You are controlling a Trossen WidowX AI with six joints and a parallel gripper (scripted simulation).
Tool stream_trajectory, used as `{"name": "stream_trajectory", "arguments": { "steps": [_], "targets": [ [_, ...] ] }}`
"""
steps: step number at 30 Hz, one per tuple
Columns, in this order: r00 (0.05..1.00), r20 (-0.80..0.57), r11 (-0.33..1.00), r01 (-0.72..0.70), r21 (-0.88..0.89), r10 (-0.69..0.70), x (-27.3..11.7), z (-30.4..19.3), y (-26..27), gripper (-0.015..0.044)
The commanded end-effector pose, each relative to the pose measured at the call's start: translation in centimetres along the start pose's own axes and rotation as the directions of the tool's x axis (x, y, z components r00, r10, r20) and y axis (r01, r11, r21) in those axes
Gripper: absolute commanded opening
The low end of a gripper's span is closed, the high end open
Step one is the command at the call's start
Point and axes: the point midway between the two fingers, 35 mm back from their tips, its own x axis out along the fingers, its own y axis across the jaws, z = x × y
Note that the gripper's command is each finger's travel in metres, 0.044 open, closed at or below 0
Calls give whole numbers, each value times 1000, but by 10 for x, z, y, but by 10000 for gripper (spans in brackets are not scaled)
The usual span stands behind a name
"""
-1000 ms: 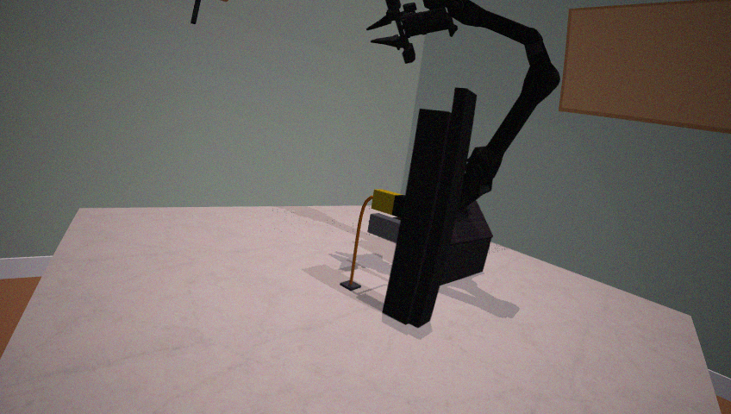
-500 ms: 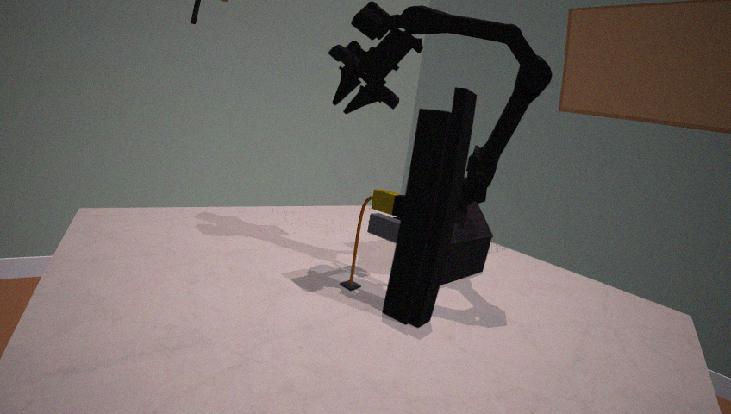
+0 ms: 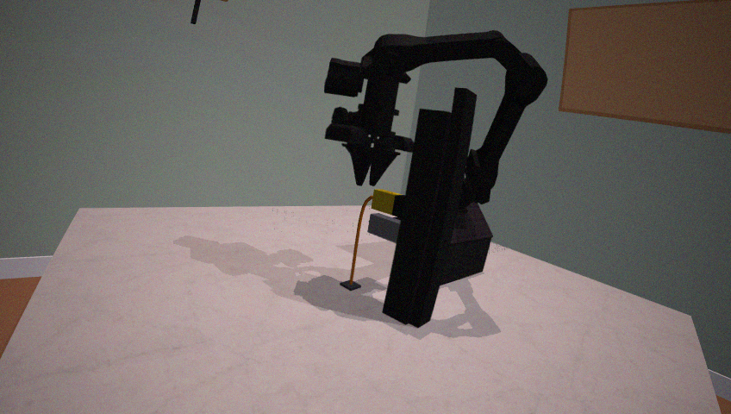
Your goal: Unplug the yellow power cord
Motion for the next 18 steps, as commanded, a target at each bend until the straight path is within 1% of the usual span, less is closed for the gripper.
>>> {"name": "stream_trajectory", "arguments": {
  "steps": [1, 18],
  "targets": [
    [1000, -12, 1000, 2, 3, -2, 1, -2, 0, 160],
    [1000, -12, 1000, 2, 3, -2, 1, -28, 0, 160]
  ]
}}
